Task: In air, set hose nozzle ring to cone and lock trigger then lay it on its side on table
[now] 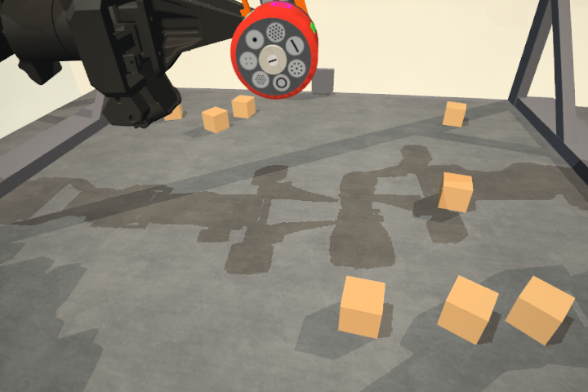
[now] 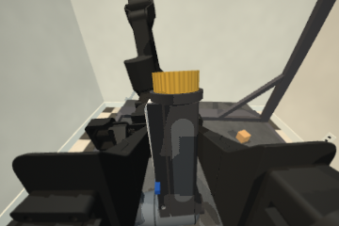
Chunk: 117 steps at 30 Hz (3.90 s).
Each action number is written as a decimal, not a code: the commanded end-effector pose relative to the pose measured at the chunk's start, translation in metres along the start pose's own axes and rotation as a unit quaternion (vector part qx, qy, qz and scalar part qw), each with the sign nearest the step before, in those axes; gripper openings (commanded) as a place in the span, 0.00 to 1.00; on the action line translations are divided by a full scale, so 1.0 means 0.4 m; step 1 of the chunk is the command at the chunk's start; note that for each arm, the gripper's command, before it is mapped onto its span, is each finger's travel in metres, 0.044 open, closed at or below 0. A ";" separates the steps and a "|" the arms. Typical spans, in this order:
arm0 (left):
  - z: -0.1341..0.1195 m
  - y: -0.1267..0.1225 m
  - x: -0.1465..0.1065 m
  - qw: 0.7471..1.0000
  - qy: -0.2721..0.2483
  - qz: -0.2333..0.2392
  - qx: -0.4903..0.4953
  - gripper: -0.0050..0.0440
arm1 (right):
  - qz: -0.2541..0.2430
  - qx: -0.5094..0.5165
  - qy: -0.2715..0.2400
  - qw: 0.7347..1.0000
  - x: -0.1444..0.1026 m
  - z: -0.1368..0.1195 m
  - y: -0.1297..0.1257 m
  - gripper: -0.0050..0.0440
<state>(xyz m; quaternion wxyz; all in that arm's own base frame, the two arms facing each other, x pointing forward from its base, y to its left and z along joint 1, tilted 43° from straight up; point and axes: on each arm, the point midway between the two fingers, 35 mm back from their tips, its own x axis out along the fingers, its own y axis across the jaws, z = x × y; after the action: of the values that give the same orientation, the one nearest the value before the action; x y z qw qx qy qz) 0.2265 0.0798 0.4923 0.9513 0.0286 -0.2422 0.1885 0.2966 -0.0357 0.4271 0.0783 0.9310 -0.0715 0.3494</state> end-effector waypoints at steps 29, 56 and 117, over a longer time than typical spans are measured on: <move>0.054 0.003 -0.013 1.000 -0.027 0.001 0.000 0.45 | 0.001 0.004 0.017 1.000 -0.007 -0.051 -0.047 0.47; 0.054 0.003 -0.013 1.000 -0.028 0.001 0.000 0.45 | 0.003 0.003 0.023 1.000 -0.013 -0.103 -0.050 0.47; 0.054 0.003 -0.013 1.000 -0.028 0.001 0.000 0.45 | 0.002 0.004 0.013 1.000 -0.179 -0.084 -0.052 0.47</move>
<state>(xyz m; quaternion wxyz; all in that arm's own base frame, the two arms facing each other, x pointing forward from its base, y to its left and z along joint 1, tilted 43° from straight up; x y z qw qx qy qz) 0.2239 0.0786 0.4959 0.9503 0.0301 -0.2469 0.1873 0.2375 -0.0040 0.4072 0.0756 0.9282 -0.0700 0.3577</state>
